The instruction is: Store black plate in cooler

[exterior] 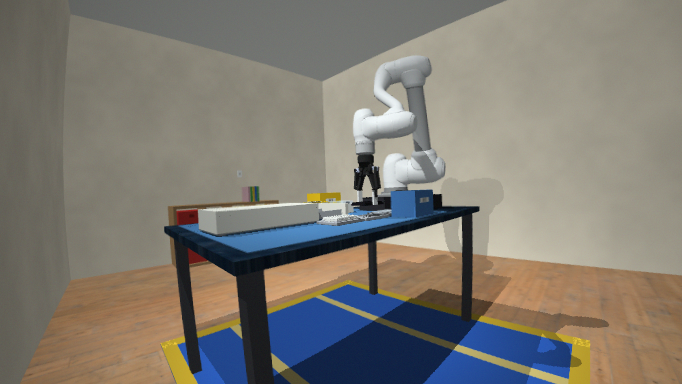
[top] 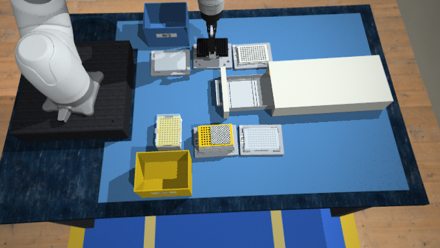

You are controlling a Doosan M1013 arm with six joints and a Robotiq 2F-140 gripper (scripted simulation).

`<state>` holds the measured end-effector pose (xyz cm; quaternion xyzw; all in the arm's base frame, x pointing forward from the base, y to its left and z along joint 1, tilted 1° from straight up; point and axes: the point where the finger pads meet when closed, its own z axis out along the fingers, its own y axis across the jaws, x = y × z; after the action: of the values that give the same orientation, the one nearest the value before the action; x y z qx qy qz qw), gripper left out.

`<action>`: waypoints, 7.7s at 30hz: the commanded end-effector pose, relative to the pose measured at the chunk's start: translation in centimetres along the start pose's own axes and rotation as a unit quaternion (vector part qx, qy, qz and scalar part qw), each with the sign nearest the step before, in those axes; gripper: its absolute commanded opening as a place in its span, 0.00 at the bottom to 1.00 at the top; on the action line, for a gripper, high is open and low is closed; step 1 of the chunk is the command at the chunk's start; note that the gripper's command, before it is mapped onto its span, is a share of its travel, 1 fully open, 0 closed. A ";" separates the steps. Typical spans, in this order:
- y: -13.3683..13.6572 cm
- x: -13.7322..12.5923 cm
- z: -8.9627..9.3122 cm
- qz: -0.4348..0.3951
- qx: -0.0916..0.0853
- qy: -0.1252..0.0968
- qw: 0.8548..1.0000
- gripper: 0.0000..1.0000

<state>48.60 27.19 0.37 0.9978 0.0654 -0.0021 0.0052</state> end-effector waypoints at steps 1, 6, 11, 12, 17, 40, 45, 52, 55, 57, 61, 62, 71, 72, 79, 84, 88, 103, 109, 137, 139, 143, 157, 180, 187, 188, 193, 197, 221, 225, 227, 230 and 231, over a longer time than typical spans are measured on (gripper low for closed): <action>0.0 0.0 -0.1 0.000 0.000 0.000 1.000 0.00; 0.0 0.0 -0.8 0.000 0.000 0.000 1.000 0.00; 0.0 0.0 -1.5 0.000 0.000 0.000 1.000 0.00; 0.0 0.0 -1.6 0.000 0.000 0.000 1.000 0.00; 0.0 0.0 -2.1 0.000 0.000 0.000 1.000 0.00; 0.0 0.0 -4.8 0.000 0.000 0.000 1.000 0.00; 0.0 0.0 -5.5 0.000 0.000 0.000 1.000 0.00; 0.0 0.0 -6.1 0.000 0.000 0.000 1.000 0.00; 0.0 0.0 -6.5 0.000 0.000 0.000 1.000 0.00; 0.0 0.0 -6.8 0.000 0.000 0.000 1.000 0.00; 0.0 0.0 -7.3 0.000 0.000 0.000 1.000 0.00; 0.0 0.0 -7.5 0.000 0.000 0.000 1.000 0.00; 0.0 0.0 -7.7 0.000 0.000 0.000 1.000 0.00; 0.0 0.0 -7.7 0.000 0.000 0.000 1.000 0.00; 1.6 1.0 -7.7 -0.116 0.000 0.000 0.993 0.00; 2.7 1.7 -7.7 -0.199 0.000 0.000 0.980 0.00; 3.2 1.9 -7.7 -0.231 0.000 0.000 0.973 0.00; 6.1 3.8 -7.7 -0.435 0.000 0.000 0.900 0.00; 7.5 4.6 -7.7 -0.523 0.000 0.000 0.853 0.00; 13.0 7.9 -7.7 -0.724 0.000 0.000 0.690 0.00; 13.4 8.2 -7.7 -0.724 0.000 0.000 0.690 0.00; 14.3 8.8 -7.7 -0.724 0.000 0.000 0.690 0.00; 17.1 10.4 -7.7 -0.724 0.000 0.000 0.690 0.00; 19.1 11.7 -7.4 -0.724 0.000 0.000 0.690 0.00; 19.1 11.7 -6.6 -0.724 0.000 0.000 0.690 0.00; 19.1 11.7 -6.6 -0.724 0.000 0.000 0.690 0.00; 19.1 11.7 -5.9 -0.724 0.000 0.000 0.690 0.00; 19.1 11.7 -5.4 -0.724 0.000 0.000 0.690 0.00; 19.0 11.7 -2.6 -0.724 0.000 0.000 0.690 0.00; 19.0 11.7 -2.2 -0.724 0.000 0.000 0.690 0.00; 19.0 11.7 -1.9 -0.724 0.000 0.000 0.690 0.00; 19.0 11.6 -1.5 -0.724 0.000 0.000 0.690 0.00; 19.0 11.6 -1.4 -0.724 0.000 0.000 0.690 0.00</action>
<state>62.63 9.86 2.14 0.6409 0.7676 -0.0053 0.0020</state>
